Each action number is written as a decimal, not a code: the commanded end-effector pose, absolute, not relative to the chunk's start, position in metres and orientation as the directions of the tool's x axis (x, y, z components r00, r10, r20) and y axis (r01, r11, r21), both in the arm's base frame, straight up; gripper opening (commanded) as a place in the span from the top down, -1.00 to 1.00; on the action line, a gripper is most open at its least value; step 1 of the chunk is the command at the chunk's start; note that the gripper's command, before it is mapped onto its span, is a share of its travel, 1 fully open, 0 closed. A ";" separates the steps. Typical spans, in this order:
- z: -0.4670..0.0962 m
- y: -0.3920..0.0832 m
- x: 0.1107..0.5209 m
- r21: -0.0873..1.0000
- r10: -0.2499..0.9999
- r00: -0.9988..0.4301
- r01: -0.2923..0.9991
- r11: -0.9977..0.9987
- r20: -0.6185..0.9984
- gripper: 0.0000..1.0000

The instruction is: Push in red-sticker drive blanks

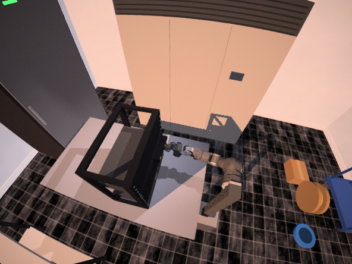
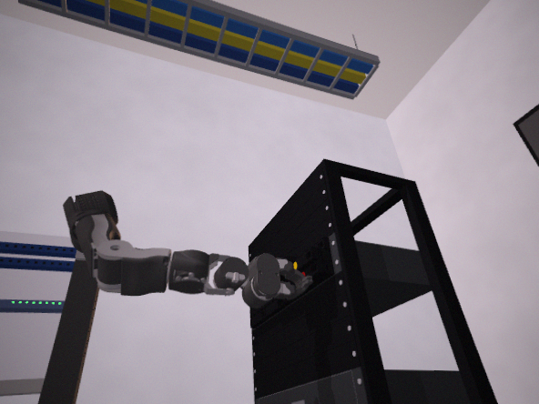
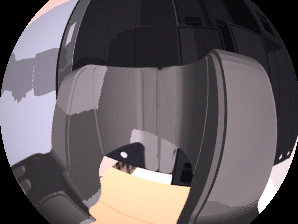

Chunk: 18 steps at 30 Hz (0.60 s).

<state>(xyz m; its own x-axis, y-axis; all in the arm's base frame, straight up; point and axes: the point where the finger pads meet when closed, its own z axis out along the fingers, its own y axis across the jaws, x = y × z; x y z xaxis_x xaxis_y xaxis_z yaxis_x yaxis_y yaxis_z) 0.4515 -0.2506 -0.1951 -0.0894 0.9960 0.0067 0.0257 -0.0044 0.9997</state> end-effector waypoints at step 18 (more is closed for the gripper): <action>-0.185 -0.244 0.465 1.000 0.995 -0.099 0.007 -0.005 0.006 1.00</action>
<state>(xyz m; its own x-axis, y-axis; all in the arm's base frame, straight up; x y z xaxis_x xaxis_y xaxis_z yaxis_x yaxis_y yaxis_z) 0.4608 -0.2496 -0.1950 -0.0835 0.9965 0.0039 0.0348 -0.0010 0.9994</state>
